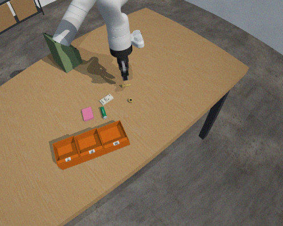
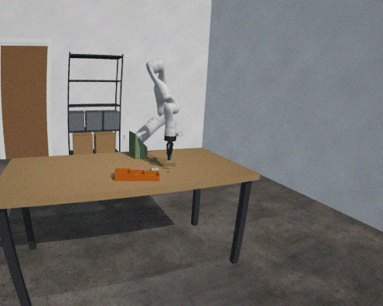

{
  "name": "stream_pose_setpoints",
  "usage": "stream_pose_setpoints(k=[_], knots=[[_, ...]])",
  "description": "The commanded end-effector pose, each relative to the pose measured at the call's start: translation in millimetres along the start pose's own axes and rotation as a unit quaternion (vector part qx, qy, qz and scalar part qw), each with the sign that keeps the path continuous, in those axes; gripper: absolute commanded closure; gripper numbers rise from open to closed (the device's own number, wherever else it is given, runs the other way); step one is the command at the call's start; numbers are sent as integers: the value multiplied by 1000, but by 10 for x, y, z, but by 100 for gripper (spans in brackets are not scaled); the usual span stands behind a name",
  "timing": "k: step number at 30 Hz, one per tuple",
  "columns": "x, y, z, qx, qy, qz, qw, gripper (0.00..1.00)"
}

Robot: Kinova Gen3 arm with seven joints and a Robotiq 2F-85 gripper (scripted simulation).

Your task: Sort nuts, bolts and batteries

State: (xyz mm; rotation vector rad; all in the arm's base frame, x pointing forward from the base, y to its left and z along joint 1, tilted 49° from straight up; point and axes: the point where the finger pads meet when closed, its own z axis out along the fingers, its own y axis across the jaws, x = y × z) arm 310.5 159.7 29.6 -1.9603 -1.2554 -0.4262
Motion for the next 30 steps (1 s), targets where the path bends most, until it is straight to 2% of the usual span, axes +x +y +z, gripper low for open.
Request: stream_pose_setpoints(k=[1,9,30], knots=[[7,-55,137,7,-3,-4,1000,73],[11,-89,447,7,-3,-4,1000,73],[6,-51,475,7,-3,-4,1000,73]])
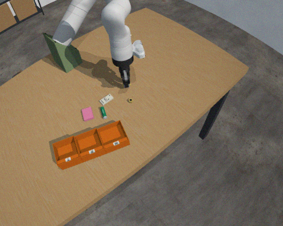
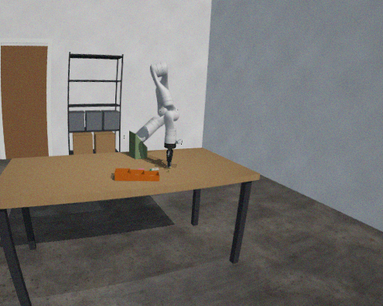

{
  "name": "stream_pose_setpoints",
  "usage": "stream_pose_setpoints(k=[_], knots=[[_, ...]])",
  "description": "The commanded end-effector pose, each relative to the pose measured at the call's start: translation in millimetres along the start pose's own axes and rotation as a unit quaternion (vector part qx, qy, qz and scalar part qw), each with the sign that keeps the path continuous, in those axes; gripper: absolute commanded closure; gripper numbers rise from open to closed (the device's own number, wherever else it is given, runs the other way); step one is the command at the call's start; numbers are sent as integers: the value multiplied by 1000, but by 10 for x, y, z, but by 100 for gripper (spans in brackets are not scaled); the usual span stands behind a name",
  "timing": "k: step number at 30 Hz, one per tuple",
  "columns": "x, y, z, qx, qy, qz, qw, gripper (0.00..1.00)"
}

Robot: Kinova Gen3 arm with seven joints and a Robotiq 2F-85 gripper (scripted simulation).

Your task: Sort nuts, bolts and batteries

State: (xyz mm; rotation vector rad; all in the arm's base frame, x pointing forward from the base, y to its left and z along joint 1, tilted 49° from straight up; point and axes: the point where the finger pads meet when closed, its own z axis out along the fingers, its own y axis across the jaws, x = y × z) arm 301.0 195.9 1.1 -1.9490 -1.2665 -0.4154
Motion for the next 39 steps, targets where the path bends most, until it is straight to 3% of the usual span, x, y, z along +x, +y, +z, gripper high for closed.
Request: stream_pose_setpoints(k=[1,21,22,39], knots=[[2,-2,20,0,0,0,1000,73],[0,-1,101,0,0,0,1000,73],[0,-1,101,0,0,0,1000,100],[0,-1,99,0,0,0,1000,100]])
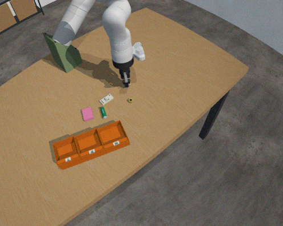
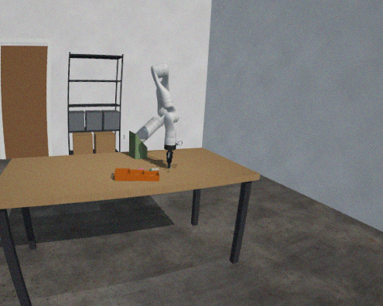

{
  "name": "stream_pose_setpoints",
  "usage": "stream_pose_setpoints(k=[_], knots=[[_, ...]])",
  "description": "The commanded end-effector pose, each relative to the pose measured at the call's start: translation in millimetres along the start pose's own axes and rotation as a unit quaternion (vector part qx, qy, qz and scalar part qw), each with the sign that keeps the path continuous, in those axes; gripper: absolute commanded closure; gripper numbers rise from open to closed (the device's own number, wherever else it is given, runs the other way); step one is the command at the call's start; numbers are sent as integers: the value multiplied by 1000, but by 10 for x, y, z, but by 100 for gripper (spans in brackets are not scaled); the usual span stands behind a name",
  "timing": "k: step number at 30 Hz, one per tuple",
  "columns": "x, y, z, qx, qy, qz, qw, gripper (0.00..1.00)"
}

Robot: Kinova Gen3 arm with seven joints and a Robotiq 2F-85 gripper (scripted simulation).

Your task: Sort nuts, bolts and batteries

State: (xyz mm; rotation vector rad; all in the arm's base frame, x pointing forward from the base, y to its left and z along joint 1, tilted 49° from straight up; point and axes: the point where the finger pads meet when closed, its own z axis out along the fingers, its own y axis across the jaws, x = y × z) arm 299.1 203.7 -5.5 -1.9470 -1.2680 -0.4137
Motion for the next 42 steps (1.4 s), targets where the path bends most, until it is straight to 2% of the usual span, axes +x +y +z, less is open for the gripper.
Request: stream_pose_setpoints(k=[1,14,27,29,34,42], knots=[[1,5,-4,-1,0,0,1000,100],[1,5,-4,-1,0,0,1000,100],[1,4,-436,-1,0,0,1000,100],[1,4,-436,-1,0,0,1000,100],[1,4,-603,-1,0,0,1000,100],[1,4,-603,-1,0,0,1000,100]])
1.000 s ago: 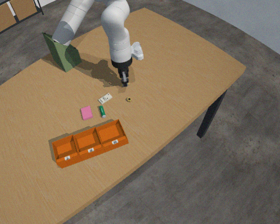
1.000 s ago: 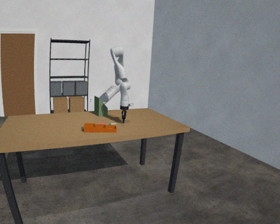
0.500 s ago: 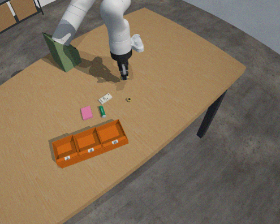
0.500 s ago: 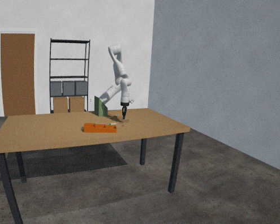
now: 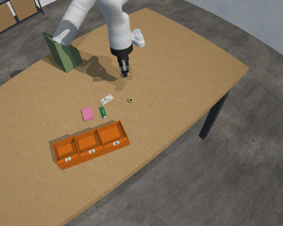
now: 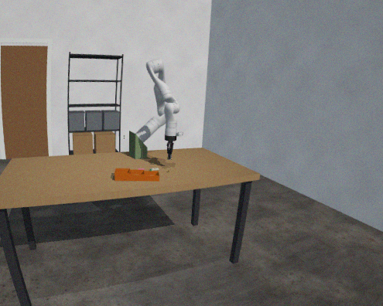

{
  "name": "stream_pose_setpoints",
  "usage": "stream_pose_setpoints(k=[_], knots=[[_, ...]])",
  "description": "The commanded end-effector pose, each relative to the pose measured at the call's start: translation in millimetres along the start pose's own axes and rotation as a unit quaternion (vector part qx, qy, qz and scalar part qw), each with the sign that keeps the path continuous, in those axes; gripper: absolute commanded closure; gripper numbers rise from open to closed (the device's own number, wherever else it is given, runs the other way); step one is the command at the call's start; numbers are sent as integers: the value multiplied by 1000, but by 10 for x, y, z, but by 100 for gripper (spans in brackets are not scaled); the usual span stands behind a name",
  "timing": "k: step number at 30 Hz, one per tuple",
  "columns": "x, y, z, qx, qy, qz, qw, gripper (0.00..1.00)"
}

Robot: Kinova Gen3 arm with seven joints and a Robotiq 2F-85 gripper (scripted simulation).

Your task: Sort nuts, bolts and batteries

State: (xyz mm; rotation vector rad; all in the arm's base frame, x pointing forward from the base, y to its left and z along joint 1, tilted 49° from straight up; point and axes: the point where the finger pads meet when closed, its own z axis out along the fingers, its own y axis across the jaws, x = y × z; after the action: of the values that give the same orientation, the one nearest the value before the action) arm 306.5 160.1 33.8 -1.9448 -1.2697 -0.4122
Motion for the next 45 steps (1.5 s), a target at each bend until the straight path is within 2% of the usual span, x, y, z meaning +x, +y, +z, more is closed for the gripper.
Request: stream_pose_setpoints(k=[1,11,14,21,36,38,45], knots=[[-2,10,-12,-2,0,1,1000,100],[-2,10,-11,-2,0,1,1000,100],[-2,9,-131,-2,0,1,1000,100],[-2,9,-134,-2,0,1,1000,100],[-621,663,-136,-2,0,1,1000,100],[-621,663,-136,-2,0,1,1000,100],[-910,969,-138,-2,0,1,1000,100]])
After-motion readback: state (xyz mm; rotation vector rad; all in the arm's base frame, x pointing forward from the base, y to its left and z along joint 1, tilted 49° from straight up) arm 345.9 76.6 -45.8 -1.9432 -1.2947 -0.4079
